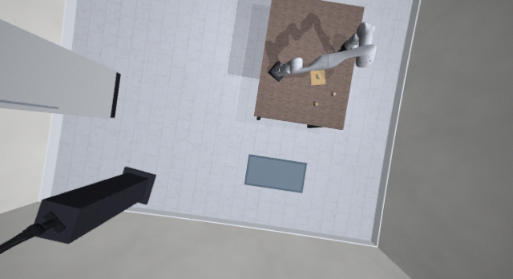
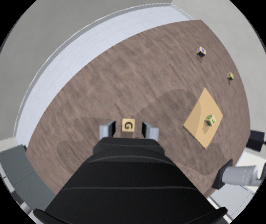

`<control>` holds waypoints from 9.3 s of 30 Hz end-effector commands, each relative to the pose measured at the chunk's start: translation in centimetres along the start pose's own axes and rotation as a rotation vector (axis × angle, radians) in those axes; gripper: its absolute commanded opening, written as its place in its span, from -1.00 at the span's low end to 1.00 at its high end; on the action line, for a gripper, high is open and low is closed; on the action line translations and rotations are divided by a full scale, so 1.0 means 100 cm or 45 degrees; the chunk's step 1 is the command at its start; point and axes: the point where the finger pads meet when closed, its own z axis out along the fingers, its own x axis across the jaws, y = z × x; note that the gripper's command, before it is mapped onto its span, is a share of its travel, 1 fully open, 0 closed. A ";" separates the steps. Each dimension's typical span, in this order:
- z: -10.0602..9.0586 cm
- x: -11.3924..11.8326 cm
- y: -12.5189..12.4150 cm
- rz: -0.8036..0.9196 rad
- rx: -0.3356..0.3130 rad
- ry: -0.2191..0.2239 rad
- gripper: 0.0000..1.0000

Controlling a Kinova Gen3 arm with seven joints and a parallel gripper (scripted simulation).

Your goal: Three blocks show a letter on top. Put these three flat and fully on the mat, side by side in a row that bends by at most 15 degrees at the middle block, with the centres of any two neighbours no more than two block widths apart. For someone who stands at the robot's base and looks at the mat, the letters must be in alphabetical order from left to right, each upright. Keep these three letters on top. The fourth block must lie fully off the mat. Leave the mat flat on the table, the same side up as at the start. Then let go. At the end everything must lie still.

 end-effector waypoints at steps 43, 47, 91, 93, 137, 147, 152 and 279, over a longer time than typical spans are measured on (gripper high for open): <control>0.001 -0.003 -0.004 -0.001 0.004 -0.008 1.00; 0.001 -0.003 -0.004 -0.001 0.004 -0.008 1.00; 0.011 -0.002 -0.004 -0.001 0.004 -0.007 1.00; 0.013 -0.002 -0.004 -0.001 0.004 -0.007 1.00; 0.033 -0.002 -0.004 -0.001 0.004 -0.007 1.00; 0.033 -0.002 -0.004 -0.001 0.004 -0.007 0.58; 0.033 -0.002 -0.004 -0.001 0.004 -0.007 0.58; -0.070 0.029 -0.014 -0.618 -0.025 -0.033 -0.01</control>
